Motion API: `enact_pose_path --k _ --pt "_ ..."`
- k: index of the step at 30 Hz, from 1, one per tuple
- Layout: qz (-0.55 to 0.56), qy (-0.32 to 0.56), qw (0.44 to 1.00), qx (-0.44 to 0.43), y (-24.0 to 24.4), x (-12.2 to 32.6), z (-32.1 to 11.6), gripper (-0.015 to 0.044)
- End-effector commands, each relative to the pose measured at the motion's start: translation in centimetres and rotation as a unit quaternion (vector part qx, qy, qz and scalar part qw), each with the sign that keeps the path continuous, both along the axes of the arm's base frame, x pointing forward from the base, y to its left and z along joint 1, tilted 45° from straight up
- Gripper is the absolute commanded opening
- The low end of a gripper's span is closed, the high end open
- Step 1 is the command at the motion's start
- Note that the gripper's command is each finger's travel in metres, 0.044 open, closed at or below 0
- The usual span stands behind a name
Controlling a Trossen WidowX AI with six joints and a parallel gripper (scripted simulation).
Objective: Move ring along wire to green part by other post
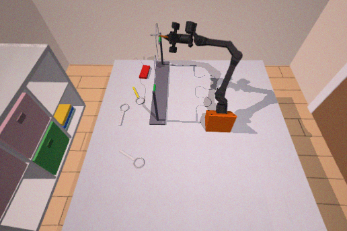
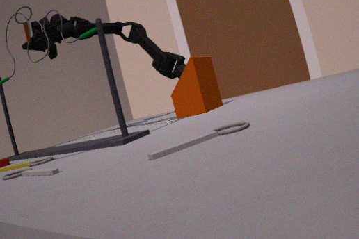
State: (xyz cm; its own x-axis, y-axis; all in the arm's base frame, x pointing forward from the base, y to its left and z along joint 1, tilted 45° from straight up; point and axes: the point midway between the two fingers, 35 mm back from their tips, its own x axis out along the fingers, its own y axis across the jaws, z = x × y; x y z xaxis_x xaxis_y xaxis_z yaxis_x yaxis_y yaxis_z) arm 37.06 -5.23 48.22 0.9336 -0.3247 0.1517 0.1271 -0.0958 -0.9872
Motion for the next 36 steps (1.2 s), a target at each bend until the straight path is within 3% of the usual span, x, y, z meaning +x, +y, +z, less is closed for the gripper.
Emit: enact_pose_path --k 1,36 --pt "0.002 -0.004 1.000 -0.027 0.1 0.0 0.2 -0.0150" --pt "0.003 -0.039 0.970 -0.241 0.5 -0.1 1.5 -0.0150"
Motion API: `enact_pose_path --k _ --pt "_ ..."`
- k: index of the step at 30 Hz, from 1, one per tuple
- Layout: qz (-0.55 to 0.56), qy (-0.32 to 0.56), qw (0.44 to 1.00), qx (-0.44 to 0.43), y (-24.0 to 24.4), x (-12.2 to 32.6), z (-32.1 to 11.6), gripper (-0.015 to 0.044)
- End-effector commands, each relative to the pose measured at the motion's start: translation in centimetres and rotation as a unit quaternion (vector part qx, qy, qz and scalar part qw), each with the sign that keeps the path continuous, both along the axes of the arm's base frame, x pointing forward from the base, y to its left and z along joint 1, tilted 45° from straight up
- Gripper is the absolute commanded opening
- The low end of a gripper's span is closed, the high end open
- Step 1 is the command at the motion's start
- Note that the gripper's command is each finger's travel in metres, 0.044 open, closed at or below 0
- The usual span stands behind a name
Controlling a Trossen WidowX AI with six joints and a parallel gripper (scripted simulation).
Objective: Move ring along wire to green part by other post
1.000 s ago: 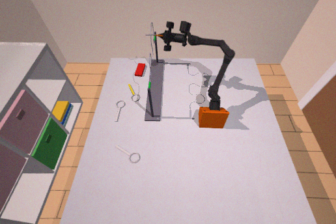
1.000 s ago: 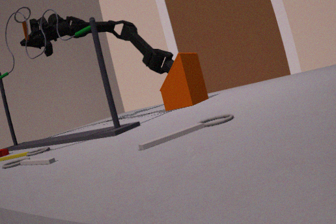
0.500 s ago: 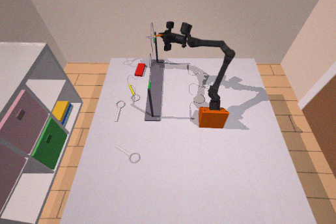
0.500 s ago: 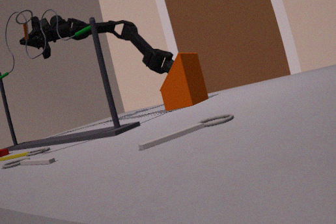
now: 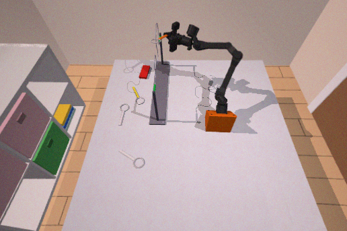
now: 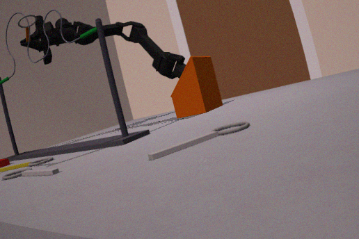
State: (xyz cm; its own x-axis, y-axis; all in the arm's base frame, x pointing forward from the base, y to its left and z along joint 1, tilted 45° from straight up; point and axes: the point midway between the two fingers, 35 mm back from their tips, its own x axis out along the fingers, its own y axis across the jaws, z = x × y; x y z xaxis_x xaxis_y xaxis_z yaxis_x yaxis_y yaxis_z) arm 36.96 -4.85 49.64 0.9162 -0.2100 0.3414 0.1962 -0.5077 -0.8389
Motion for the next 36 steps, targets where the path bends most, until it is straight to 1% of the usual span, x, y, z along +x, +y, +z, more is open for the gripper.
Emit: enact_pose_path --k 1,18,36 --pt "0.001 -0.004 1.000 -0.028 0.1 0.0 0.1 -0.0150" --pt "0.001 -0.021 0.991 -0.132 0.5 -0.1 0.7 -0.0150" --pt "0.000 -0.040 0.970 -0.242 1.1 -0.2 1.2 -0.0150"
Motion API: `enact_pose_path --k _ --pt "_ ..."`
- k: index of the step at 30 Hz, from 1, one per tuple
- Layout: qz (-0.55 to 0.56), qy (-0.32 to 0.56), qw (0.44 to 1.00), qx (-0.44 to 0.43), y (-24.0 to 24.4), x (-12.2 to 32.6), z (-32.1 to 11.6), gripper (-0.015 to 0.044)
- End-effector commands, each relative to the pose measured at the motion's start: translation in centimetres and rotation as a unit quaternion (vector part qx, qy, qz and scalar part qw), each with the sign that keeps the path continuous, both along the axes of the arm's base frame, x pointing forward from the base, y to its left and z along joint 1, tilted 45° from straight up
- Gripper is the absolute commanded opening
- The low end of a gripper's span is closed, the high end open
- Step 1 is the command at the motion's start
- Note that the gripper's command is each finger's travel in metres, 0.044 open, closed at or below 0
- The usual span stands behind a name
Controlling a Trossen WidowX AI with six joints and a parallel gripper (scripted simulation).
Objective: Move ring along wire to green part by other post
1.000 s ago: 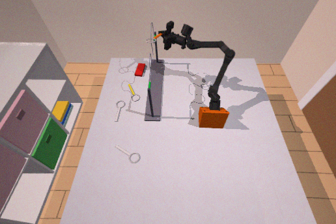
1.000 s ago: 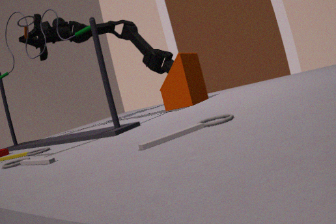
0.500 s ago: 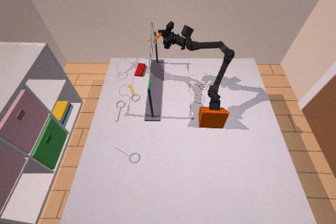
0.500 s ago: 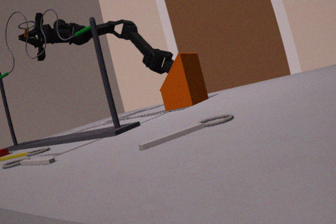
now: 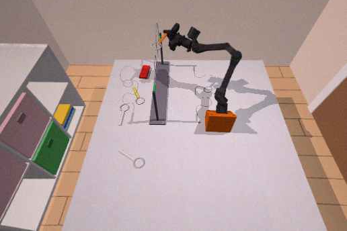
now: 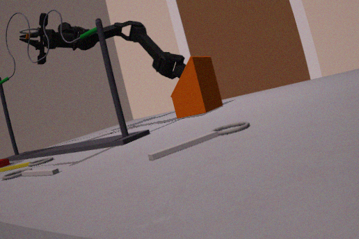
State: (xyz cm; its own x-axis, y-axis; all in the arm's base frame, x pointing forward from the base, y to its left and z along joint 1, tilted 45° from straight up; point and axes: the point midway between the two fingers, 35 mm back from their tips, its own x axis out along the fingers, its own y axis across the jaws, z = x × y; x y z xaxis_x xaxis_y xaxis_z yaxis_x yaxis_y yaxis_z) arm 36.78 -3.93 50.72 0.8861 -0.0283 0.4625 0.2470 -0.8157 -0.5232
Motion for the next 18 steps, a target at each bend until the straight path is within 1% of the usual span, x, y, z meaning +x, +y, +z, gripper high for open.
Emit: enact_pose_path --k 1,18 --pt "0.001 -0.005 1.000 -0.028 0.17 -0.03 0.10 -0.0150" --pt "0.000 -0.023 0.991 -0.131 0.73 -0.14 0.42 -0.0150"
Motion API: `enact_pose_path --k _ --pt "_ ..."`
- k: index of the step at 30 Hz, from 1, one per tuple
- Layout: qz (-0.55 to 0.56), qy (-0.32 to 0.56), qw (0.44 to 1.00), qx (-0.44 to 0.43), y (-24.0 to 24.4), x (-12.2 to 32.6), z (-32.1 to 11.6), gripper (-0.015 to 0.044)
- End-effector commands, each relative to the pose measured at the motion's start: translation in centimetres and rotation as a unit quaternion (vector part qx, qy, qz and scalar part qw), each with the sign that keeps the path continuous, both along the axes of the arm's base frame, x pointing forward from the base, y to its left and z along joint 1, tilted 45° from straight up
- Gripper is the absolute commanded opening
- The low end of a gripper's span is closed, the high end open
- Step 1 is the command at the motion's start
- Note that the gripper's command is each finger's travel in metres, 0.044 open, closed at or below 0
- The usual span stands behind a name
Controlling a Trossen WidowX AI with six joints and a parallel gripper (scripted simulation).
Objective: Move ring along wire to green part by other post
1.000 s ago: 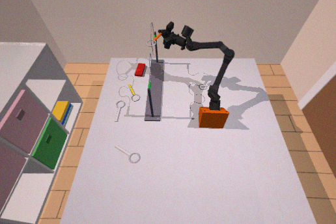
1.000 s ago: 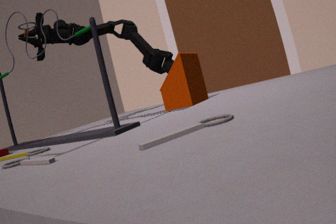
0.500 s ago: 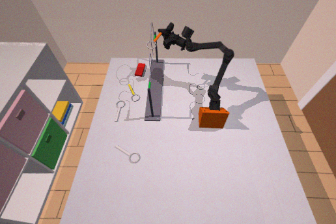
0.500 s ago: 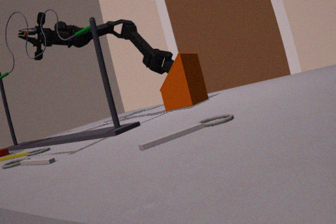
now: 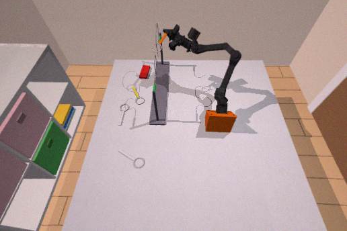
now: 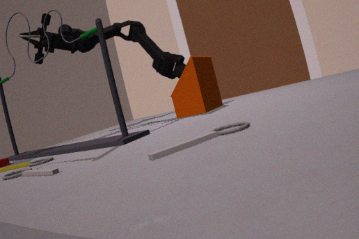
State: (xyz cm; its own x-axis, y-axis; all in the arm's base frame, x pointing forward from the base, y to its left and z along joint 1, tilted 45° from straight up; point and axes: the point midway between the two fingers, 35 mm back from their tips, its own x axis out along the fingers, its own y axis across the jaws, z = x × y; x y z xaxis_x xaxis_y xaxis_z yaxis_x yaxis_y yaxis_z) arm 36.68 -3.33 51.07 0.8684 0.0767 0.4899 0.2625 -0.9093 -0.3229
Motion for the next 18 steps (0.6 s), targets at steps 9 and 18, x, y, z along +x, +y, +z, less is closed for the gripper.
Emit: enact_pose_path --k 9,18 --pt "0.000 -0.012 0.998 -0.066 0.29 -0.08 0.15 -0.0150" --pt "0.000 -0.018 0.995 -0.093 -0.02 -0.04 0.15 -0.0150"
